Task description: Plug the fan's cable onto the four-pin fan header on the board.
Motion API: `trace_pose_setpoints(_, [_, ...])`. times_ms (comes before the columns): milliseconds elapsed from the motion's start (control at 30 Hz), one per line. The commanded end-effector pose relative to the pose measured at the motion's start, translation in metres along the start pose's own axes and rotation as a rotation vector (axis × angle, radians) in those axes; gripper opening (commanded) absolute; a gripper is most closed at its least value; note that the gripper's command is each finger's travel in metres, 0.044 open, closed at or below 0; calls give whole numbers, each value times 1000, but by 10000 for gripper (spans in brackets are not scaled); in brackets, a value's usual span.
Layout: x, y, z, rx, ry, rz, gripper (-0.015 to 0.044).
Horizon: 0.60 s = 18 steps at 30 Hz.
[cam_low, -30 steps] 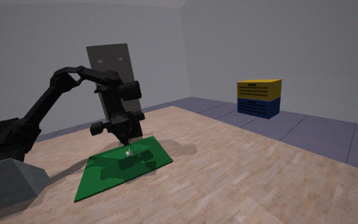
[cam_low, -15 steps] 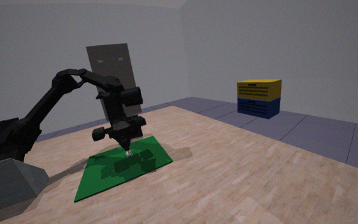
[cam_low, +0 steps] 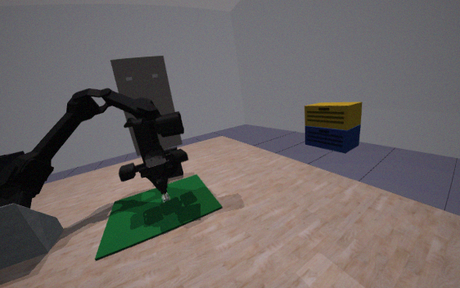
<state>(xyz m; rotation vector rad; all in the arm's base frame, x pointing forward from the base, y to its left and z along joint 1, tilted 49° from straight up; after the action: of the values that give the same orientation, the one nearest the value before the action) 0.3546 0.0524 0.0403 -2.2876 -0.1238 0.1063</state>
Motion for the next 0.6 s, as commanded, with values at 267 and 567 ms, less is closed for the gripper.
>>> trace_pose_setpoints(267, [1,-1,2,5,3,1,0])
trace_pose_setpoints(567, [0,-1,4,5,3,1,0])
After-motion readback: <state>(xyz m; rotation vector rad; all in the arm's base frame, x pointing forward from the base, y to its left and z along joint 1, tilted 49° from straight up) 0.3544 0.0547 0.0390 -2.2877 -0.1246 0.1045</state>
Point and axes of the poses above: the point midway between the two fingers, 35 mm back from their tips, its own z axis out along the fingers, its own x axis across the jaws, y = z × x, the point moved 6 cm from there along -z, back along the fingers, and after that the axes turned 10 degrees about z, right-handed, at the moved point
